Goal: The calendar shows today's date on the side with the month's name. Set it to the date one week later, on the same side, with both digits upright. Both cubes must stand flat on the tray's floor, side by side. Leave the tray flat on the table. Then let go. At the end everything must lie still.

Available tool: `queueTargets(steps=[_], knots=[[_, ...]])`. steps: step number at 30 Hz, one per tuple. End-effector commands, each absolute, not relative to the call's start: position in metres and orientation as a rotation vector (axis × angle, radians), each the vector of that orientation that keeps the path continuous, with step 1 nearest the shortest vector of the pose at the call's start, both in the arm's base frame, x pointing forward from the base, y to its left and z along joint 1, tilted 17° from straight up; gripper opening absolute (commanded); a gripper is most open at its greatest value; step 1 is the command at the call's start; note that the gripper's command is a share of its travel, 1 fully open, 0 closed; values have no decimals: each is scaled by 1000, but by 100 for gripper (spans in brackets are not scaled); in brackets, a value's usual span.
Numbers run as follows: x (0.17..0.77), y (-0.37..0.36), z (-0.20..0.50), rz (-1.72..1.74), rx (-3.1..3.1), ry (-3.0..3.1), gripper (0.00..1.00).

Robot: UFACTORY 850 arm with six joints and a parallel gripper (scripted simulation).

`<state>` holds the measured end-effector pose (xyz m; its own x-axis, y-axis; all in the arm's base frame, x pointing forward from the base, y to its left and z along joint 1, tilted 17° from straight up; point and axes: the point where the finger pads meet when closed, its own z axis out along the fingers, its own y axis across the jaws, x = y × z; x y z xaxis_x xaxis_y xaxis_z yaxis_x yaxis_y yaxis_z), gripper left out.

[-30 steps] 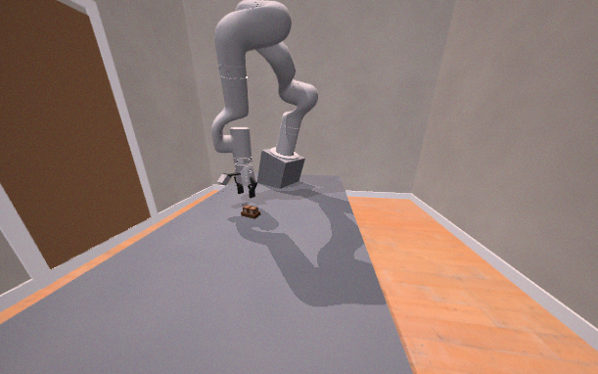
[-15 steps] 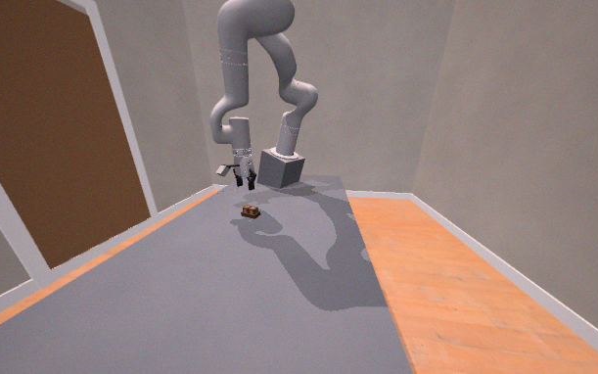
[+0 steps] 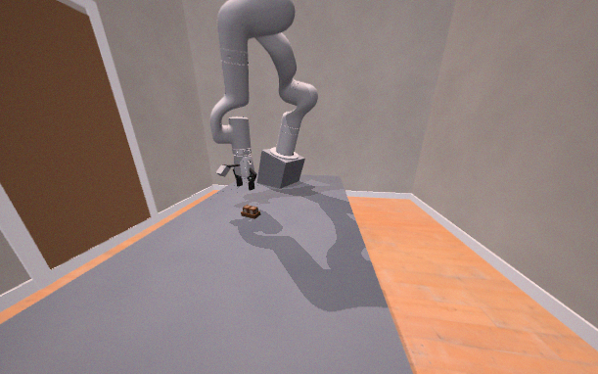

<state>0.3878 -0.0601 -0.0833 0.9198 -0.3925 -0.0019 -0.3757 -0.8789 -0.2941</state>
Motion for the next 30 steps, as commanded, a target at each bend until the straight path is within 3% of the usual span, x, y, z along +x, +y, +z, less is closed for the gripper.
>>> queueTargets(steps=[1,30], knots=[[397,-57,-80,-116,-2825,365,100],[457,-28,-52,-316,-2680,-1122,100]])
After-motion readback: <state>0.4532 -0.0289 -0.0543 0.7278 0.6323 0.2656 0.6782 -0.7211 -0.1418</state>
